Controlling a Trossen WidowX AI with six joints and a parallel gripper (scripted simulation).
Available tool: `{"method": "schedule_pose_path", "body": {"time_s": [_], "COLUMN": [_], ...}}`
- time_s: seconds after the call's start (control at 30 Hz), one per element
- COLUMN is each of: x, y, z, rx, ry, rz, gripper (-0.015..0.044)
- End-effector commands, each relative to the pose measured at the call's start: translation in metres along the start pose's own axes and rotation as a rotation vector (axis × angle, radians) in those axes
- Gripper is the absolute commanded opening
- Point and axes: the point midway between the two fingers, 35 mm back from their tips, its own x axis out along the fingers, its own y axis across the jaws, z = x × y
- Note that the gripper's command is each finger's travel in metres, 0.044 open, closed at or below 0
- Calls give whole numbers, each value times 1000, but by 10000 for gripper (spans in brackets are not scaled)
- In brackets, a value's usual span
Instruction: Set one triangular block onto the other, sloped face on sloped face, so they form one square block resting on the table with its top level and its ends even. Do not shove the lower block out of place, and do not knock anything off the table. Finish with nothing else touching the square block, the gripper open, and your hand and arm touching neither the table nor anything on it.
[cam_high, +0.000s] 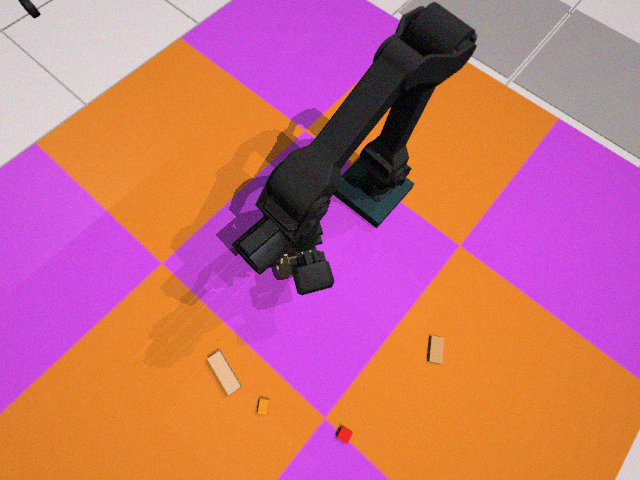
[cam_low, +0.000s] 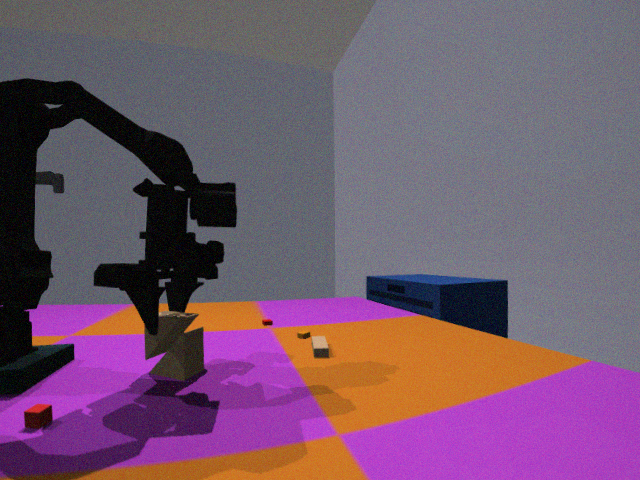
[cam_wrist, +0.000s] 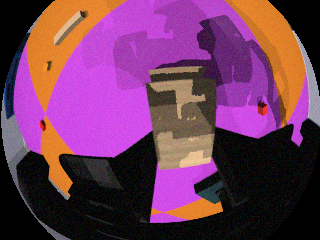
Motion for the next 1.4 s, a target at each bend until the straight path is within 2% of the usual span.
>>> {"method": "schedule_pose_path", "body": {"time_s": [0.0, 1.37], "x": [4, 17], "y": [-1, -1], "z": [0, 6], "rx": [-3, -4], "ry": [4, 4], "rz": [-2, -3], "gripper": [0, 0]}}
